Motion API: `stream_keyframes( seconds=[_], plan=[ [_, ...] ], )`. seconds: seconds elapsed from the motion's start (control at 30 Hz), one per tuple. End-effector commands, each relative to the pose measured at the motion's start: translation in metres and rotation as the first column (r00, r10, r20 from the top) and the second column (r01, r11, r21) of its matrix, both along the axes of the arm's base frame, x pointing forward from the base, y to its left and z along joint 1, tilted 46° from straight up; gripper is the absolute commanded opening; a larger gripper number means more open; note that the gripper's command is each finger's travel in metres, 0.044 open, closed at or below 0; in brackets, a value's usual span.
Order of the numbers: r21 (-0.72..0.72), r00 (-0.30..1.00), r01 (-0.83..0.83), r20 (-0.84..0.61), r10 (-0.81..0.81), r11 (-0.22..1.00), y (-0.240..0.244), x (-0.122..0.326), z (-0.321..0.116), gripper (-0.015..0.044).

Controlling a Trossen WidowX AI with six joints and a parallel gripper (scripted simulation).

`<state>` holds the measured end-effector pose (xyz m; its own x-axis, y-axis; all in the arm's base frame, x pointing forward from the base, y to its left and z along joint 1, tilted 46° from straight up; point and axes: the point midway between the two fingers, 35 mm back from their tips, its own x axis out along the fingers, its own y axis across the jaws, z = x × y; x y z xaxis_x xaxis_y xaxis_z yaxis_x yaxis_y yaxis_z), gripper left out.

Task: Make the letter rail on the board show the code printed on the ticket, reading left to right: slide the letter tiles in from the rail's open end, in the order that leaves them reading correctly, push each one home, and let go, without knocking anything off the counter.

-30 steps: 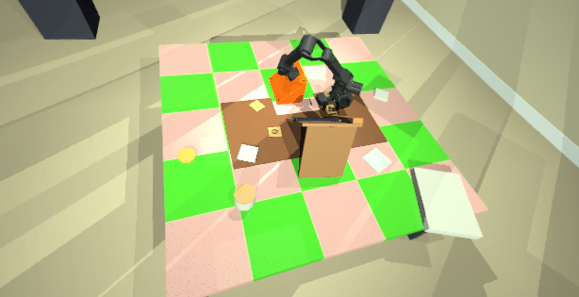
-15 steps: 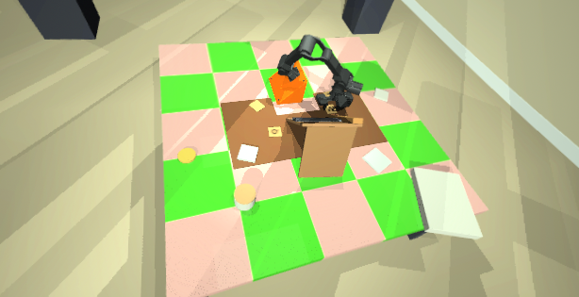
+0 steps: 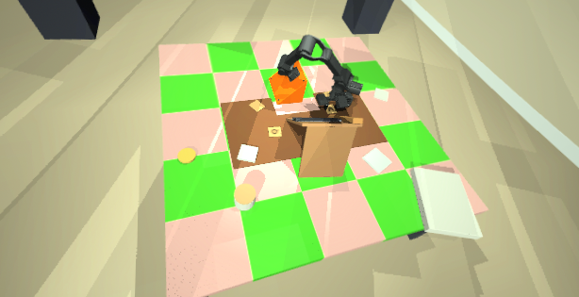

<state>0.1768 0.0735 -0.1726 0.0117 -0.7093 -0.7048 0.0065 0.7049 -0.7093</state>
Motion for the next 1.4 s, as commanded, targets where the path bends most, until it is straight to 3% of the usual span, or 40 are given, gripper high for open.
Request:
stream_keyframes(
  seconds=[0.0,0.23,1.37],
  plan=[
    [-0.002,1.000,-0.005,-0.003,0.005,1.000,0.002,0.000,0.002,0.0181],
    [-0.002,1.000,-0.005,-0.003,0.005,1.000,0.004,-0.001,0.004,0.0000],
    [-0.002,1.000,-0.005,-0.004,0.005,1.000,0.012,-0.005,0.015,0.0000]
  ],
)
